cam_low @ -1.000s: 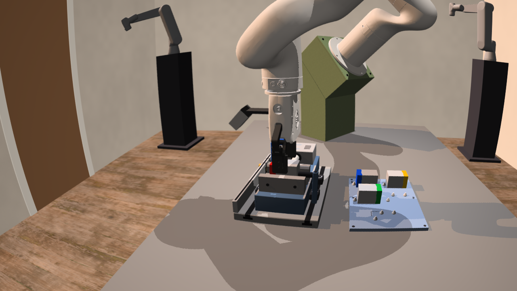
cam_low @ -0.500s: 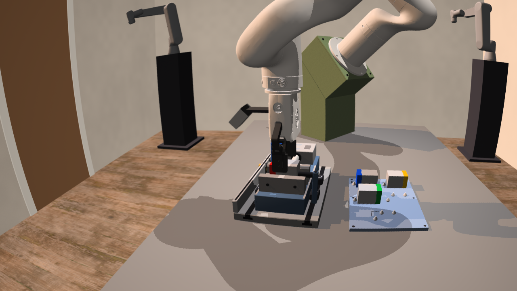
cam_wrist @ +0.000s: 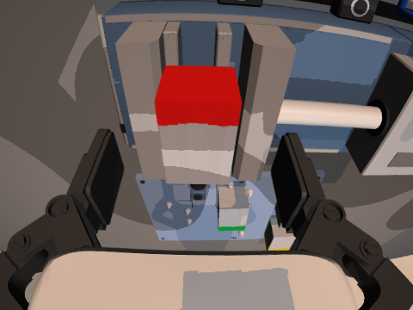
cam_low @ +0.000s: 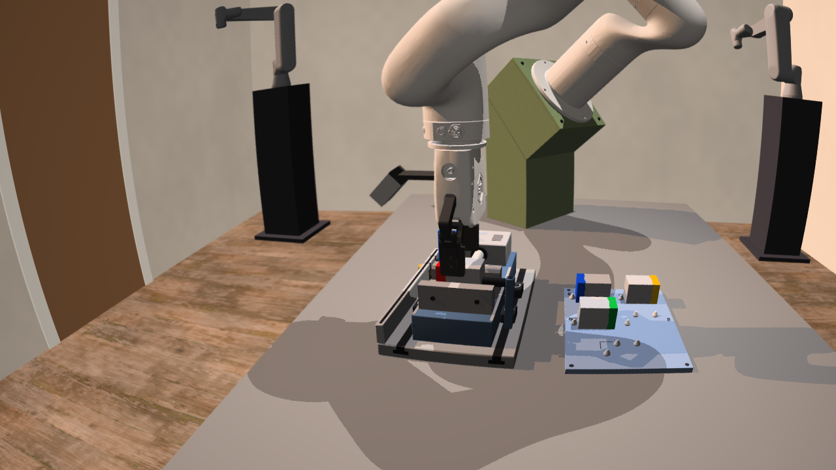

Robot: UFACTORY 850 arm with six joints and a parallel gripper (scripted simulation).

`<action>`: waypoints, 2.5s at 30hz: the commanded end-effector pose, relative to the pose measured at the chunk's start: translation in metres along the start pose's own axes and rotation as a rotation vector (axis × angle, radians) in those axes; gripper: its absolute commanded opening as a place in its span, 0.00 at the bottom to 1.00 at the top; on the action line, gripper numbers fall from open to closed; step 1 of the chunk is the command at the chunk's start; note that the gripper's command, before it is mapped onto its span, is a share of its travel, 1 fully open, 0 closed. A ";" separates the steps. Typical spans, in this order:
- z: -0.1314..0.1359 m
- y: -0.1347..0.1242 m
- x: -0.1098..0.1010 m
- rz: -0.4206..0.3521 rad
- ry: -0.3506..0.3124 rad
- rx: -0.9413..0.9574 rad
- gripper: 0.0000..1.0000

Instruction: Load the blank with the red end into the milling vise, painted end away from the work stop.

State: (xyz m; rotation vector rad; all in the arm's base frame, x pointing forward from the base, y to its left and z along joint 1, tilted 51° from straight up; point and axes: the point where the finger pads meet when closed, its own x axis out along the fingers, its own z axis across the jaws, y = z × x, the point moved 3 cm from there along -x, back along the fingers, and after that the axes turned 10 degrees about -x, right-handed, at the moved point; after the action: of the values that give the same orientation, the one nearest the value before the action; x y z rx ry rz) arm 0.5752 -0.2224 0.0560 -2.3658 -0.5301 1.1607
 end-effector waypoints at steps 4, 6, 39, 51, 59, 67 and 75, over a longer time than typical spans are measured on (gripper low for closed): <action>-0.001 0.000 -0.002 0.001 0.001 0.000 1.00; -0.001 0.000 -0.002 0.001 0.001 0.000 1.00; -0.001 0.000 -0.008 0.001 0.001 0.000 1.00; -0.001 0.000 -0.010 0.001 0.001 0.000 1.00; -0.001 0.000 -0.012 0.001 0.001 0.000 1.00; -0.001 0.000 -0.013 0.001 0.001 0.000 1.00; -0.001 0.000 -0.016 0.001 0.001 0.000 1.00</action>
State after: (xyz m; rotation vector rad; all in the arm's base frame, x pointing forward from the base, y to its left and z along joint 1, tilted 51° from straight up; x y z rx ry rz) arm 0.5673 -0.2296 0.0648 -2.3658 -0.5301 1.1607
